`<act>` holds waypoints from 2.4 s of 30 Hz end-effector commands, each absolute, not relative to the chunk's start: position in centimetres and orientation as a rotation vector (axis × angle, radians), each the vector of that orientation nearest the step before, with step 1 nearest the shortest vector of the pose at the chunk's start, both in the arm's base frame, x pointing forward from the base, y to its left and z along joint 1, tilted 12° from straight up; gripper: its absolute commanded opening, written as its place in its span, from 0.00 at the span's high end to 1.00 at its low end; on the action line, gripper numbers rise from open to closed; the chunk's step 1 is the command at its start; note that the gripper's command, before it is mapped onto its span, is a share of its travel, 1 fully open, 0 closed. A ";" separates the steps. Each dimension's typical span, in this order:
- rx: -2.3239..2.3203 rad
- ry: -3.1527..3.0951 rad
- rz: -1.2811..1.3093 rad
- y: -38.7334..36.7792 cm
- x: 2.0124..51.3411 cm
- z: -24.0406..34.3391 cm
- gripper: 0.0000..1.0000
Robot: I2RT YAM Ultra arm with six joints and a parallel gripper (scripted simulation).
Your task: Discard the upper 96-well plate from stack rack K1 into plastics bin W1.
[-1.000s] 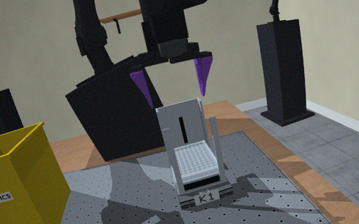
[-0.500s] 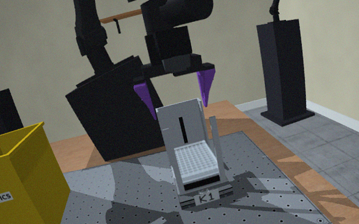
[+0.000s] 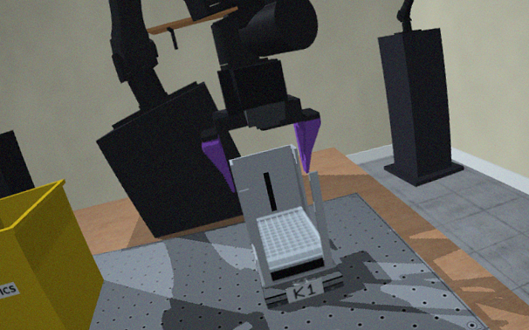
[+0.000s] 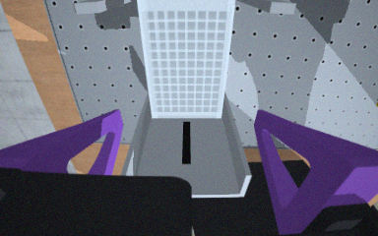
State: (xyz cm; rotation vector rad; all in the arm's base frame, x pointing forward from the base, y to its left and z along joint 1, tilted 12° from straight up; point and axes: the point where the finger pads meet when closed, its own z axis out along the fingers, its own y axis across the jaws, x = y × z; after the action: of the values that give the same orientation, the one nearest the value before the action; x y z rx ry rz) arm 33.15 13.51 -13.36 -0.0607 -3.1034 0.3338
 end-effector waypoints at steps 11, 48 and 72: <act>-0.057 -3.137 0.321 13.5 34.0 -14.8 0.00; -0.057 -3.137 0.322 12.4 34.0 -20.0 0.00; -0.057 -3.137 0.322 12.1 34.0 -21.6 0.00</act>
State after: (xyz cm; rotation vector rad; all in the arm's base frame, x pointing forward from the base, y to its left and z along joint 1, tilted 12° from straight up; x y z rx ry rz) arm 33.30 11.81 -21.96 -0.0573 -3.1133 0.3287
